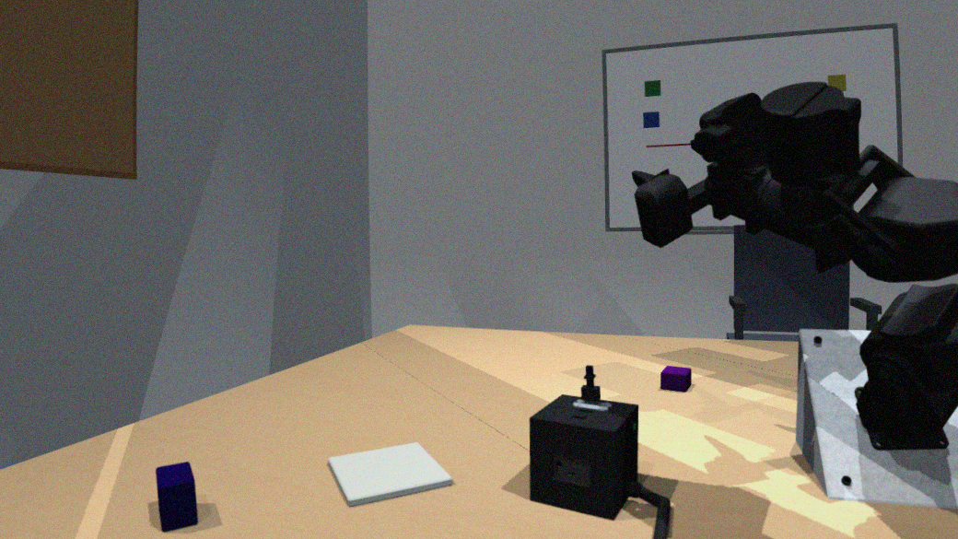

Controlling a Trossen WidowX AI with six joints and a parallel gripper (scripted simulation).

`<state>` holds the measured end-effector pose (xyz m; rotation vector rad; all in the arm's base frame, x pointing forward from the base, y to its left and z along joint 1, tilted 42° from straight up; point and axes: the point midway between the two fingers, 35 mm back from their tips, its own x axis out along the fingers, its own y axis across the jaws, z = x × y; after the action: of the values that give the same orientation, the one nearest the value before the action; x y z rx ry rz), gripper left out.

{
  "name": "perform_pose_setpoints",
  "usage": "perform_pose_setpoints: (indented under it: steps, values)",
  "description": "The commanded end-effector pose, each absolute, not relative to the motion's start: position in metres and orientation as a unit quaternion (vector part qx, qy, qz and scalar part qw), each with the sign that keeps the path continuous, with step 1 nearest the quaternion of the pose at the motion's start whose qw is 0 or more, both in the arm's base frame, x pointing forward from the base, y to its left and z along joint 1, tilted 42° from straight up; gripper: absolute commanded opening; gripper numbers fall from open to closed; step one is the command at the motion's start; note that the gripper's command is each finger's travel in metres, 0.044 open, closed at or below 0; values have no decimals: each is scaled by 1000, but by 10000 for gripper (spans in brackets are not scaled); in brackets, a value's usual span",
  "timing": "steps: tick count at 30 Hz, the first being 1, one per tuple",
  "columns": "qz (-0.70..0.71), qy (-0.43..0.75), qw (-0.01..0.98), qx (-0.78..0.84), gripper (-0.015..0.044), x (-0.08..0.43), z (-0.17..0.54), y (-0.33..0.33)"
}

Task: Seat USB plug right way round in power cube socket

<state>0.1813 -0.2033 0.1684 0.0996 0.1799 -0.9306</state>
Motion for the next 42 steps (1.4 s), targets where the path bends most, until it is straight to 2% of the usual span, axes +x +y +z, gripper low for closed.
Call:
perform_pose_setpoints:
  steps: [1,4,8,13,18,24,28,42]
  values:
    - [-444,95,890,44,426,183,168,-203]
    - [-374,208,904,-16,440,204,156,-196]
    - [-210,364,901,-111,440,233,136,-176]
    - [40,470,858,-206,440,257,120,-139]
    - [295,474,790,-254,440,269,118,-97]
    - [546,373,708,-249,440,279,137,-50]
    - [593,335,691,-240,440,282,144,-40]
    - [593,335,691,-240,440,283,144,-40]
